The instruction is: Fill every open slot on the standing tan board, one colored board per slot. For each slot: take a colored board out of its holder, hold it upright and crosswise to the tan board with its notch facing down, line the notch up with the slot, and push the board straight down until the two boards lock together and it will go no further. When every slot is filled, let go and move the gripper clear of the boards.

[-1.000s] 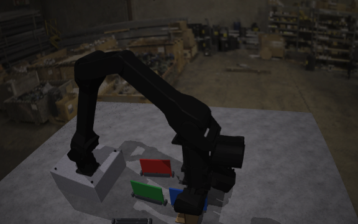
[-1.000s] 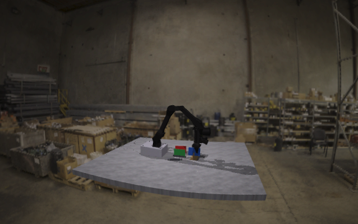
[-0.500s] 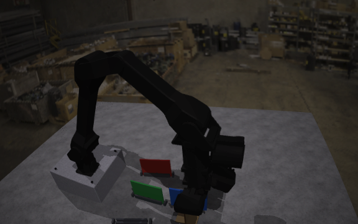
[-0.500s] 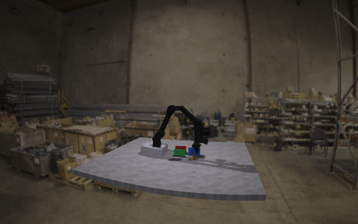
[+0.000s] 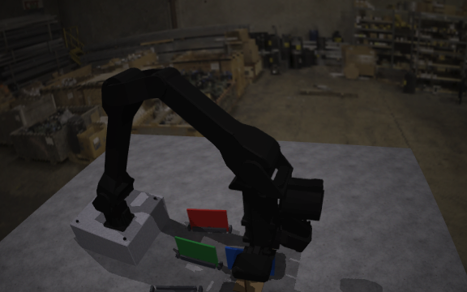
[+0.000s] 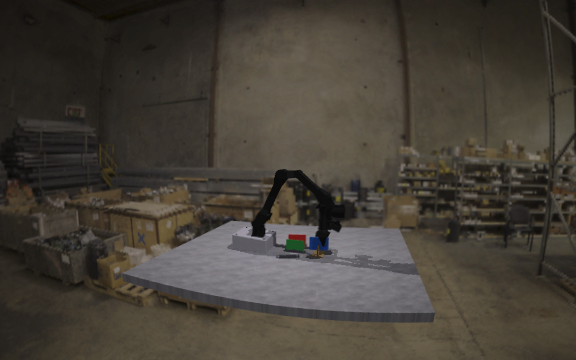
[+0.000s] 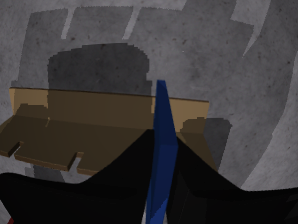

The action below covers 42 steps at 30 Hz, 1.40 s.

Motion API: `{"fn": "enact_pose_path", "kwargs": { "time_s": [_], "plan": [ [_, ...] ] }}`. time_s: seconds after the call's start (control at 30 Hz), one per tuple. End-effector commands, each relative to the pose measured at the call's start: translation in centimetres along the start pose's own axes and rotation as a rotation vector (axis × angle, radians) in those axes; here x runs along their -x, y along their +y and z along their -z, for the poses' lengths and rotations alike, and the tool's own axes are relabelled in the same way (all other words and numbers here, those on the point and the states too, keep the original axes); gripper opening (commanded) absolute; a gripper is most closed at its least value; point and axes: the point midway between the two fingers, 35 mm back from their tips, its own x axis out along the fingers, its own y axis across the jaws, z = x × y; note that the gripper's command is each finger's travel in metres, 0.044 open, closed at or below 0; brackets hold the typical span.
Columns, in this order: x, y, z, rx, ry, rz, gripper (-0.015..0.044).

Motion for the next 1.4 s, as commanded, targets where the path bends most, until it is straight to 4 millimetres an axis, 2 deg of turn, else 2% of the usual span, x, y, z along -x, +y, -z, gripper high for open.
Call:
{"fn": "enact_pose_path", "kwargs": {
  "time_s": [0.0,0.23,0.43,0.63,0.93,1.0,1.1,1.13,1.33,1.37],
  "plan": [
    [-0.1,0.0,0.0,-0.007,0.000,0.001,0.0000],
    [-0.1,0.0,0.1,-0.011,0.001,0.001,0.0013],
    [-0.1,0.0,0.1,-0.011,0.001,0.001,0.0000],
    [-0.1,0.0,0.1,-0.011,0.001,0.001,0.0157],
    [-0.1,0.0,0.1,-0.011,0.001,0.001,0.0165],
    [1.2,0.0,-0.1,-0.011,0.000,0.001,0.0165],
    [6.4,0.0,-0.1,-0.011,-0.001,0.001,0.0165],
    [7.4,0.0,0.0,-0.010,0.000,0.001,0.0165],
    [7.7,0.0,-0.2,-0.010,-0.001,0.001,0.0165],
    [8.0,-0.1,-0.4,-0.010,-0.010,0.002,0.0185]
  ]
}}
